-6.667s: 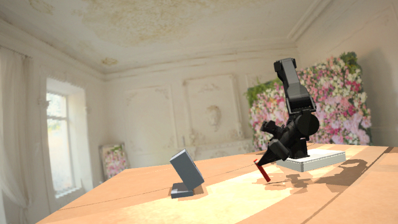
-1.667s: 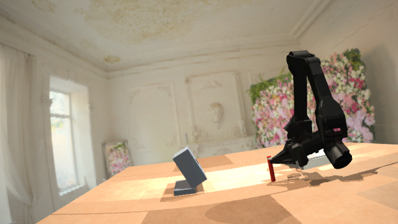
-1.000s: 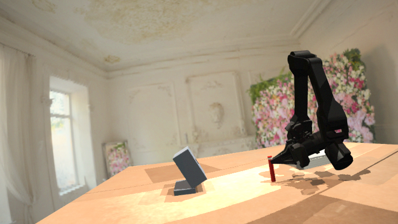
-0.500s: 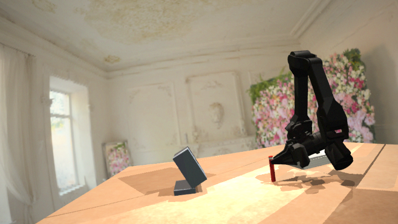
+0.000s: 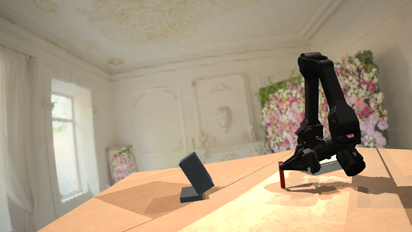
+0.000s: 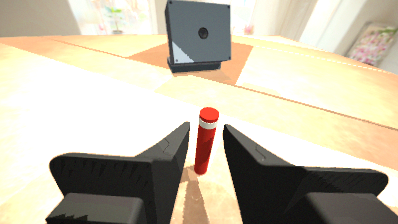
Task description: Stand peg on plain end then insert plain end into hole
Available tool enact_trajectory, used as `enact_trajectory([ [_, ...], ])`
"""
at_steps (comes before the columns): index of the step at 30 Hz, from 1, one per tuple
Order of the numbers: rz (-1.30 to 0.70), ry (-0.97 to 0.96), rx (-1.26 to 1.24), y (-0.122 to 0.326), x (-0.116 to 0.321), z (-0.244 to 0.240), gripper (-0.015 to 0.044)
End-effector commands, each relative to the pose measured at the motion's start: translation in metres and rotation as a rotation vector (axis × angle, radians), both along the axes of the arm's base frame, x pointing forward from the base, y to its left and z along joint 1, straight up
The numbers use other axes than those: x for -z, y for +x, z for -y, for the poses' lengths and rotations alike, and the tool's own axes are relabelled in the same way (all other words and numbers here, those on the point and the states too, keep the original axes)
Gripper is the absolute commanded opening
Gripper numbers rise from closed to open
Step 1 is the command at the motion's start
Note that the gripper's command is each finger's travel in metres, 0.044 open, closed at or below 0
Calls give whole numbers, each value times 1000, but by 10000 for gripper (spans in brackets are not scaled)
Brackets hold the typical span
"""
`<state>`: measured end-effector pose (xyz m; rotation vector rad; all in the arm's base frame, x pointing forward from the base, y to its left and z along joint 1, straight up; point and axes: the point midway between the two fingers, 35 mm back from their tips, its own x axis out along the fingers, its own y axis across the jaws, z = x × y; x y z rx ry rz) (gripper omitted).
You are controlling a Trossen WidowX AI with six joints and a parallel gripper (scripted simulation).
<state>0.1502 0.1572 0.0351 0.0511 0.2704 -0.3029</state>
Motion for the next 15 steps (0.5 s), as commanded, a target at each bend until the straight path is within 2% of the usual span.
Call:
enact_trajectory([
  [1, 0, 1, 0, 0, 0, 0, 183],
  [11, 0, 1, 0, 0, 0, 0, 440],
  [15, 0, 1, 0, 0, 0, 0, 440],
])
